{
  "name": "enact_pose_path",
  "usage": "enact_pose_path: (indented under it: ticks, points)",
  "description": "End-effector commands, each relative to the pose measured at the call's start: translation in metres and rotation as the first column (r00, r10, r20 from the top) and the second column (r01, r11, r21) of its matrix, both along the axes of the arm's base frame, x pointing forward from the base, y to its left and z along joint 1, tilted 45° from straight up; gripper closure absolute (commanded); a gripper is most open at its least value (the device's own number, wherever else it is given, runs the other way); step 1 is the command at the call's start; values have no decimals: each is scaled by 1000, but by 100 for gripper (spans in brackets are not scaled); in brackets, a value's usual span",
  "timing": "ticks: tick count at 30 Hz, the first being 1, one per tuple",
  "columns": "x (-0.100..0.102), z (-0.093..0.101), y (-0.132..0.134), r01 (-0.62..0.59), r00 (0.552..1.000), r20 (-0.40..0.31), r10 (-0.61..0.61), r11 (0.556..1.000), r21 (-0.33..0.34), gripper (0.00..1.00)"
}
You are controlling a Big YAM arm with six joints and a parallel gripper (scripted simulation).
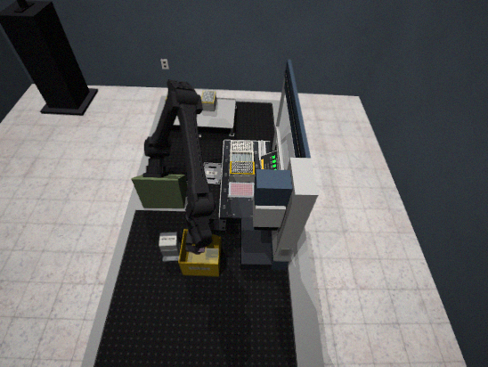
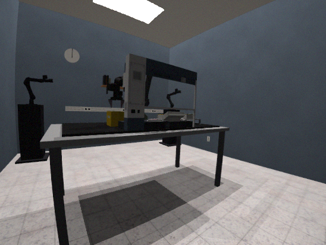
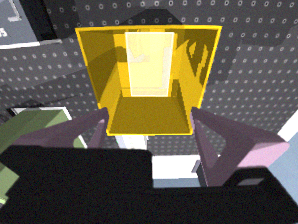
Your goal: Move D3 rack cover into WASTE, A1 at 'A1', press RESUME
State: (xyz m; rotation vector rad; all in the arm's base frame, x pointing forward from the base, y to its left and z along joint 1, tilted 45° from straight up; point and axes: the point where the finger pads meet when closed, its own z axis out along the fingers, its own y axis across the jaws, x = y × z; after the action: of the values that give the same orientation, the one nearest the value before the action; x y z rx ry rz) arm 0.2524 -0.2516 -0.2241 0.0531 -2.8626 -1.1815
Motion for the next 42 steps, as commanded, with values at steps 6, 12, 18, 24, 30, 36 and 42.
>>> enact_pose_path:
  ticks: [6,12,18,24,30,36,42]
  points:
    - [8,15,-32,3,1000,31,-2,999,-33,0]
    - [18,28,-51,5,999,52,-2,998,-64,0]
    - [16,32,-56,6,999,49,-3,998,-61,0]
    - [17,36,-59,-1,999,43,3,999,-52,0]
    - [15,43,-67,7,999,45,-4,998,-56,0]
    - [17,55,-76,7,999,51,-4,998,-66,0]
    - [17,59,-73,-5,999,41,7,999,-51,0]
